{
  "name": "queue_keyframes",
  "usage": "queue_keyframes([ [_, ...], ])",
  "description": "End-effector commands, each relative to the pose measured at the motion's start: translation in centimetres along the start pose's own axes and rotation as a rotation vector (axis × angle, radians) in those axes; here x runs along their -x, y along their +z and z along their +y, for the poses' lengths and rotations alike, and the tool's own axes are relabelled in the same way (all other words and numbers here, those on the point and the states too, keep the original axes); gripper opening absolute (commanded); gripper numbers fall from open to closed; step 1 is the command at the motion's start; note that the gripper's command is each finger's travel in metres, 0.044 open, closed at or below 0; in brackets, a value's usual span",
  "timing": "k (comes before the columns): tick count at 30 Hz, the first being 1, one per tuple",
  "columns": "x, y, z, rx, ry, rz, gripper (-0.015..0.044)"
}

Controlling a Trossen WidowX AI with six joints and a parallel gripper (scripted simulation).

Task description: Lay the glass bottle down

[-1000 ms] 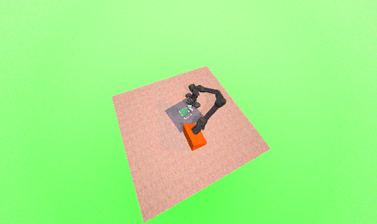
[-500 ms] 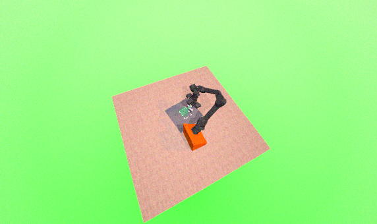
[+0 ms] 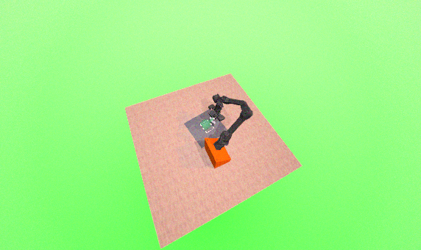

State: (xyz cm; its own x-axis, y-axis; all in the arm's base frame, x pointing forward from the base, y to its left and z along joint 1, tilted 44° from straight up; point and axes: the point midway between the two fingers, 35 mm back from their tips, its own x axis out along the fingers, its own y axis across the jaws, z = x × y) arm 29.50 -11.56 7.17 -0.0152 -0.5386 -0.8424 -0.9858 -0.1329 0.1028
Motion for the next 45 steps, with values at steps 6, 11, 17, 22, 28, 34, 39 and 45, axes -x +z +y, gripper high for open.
queue_keyframes([
  [6,-0.5,-0.4,0.0,0.0,0.0,0.0,0.0102],
  [11,-0.7,-0.6,0.0,-0.002,0.001,0.001,0.0102],
  [17,-1.0,-0.9,0.0,-0.005,0.002,0.001,0.0102],
  [22,-1.3,-1.1,0.0,-0.007,0.003,0.002,0.0102],
  [28,-1.6,-1.3,0.0,-0.01,0.005,0.002,0.0102],
  [34,-1.7,-1.4,0.0,-0.013,0.007,0.002,0.0102],
  [39,-1.8,-1.4,0.0,-0.014,0.008,0.002,0.0102],
  [45,-1.9,-1.4,0.0,-0.016,0.01,0.002,0.0102],
])
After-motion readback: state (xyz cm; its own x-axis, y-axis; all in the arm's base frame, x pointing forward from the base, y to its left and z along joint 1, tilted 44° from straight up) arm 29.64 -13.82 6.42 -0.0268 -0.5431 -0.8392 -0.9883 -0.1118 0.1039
